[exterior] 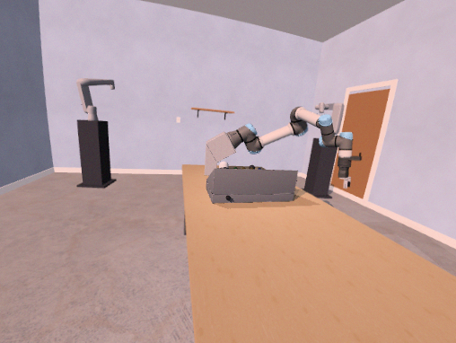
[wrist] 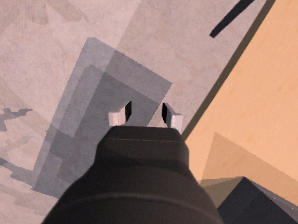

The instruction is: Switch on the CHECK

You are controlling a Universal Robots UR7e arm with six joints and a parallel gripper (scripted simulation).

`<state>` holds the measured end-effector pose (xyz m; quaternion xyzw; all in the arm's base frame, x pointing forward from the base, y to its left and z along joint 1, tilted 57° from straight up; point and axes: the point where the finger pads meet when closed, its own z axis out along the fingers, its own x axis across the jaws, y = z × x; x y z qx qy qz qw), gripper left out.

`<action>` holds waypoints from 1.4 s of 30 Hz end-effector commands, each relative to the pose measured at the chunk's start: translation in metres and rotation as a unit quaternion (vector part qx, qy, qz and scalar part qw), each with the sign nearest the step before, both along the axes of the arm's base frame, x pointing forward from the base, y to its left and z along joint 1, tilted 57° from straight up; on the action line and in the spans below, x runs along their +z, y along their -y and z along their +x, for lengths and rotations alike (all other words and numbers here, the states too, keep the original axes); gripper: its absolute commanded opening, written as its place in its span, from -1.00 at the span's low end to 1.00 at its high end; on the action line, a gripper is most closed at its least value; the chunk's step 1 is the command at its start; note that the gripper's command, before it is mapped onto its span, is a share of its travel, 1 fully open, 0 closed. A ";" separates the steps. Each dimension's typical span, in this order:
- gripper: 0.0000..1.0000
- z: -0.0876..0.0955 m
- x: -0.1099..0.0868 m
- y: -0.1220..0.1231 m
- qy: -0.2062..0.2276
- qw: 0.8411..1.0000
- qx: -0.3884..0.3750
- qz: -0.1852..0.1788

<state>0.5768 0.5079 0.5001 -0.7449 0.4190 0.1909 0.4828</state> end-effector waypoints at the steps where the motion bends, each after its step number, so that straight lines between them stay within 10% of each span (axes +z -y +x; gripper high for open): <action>1: 1.00 -0.008 0.005 0.029 -0.002 1.000 -0.018 -0.005; 23: 1.00 -0.094 -0.017 0.181 -0.031 0.990 -0.135 -0.037; 42: 1.00 -0.206 -0.134 0.274 -0.073 0.961 -0.260 -0.063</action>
